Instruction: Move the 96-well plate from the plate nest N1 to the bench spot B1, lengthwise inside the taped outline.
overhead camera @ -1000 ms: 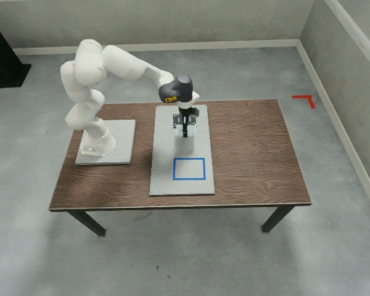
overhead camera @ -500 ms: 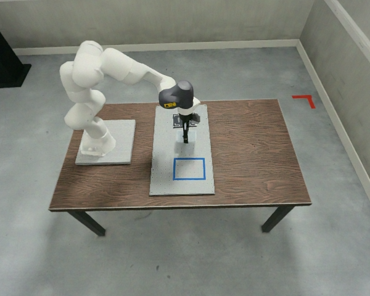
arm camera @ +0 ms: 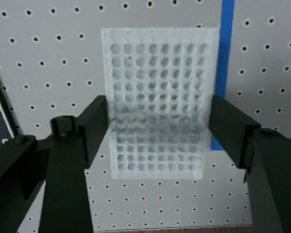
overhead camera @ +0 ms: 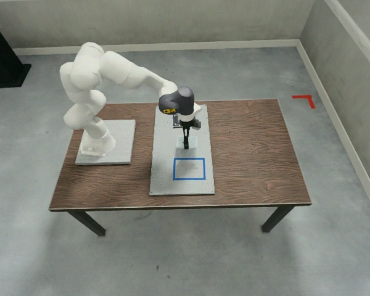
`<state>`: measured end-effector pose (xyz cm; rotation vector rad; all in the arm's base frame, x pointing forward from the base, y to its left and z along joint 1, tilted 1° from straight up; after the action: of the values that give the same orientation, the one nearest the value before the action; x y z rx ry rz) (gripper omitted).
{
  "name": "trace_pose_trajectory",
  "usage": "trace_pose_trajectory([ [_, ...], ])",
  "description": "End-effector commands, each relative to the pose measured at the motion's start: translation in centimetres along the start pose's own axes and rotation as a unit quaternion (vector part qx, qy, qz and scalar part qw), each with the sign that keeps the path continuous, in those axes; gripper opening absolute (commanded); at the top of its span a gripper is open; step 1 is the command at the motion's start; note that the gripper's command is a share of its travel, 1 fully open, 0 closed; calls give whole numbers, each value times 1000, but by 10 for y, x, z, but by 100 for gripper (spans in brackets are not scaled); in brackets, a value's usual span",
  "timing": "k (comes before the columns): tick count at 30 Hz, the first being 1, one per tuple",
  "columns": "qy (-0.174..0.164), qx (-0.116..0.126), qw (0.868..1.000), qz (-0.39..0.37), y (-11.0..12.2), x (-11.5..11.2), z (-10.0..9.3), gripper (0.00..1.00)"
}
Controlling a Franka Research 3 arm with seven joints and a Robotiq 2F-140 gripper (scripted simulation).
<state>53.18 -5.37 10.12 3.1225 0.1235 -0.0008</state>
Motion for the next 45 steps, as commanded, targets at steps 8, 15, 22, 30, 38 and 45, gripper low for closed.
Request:
trace_pose_trajectory([
  [8,3,1,1000,-22,29,1,0,60],
  [15,3,1,1000,-22,52,-1,1,60],
  [22,3,1,1000,-22,69,-1,2,60],
  [30,3,1,1000,-22,95,-3,3,60],
  [38,3,1,1000,-22,115,-4,3,60],
  [45,3,1,1000,-22,139,-5,4,60],
])
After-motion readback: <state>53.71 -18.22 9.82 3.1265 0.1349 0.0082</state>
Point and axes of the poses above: the point where the finger pads meet when closed, its own z axis out along the fingers, its own y axis across the jaws, x = y × z, the point moved 2 cm from there along -z, back along the fingers, and after that the axes turned 10 degrees about -z, right-handed, at the moved point
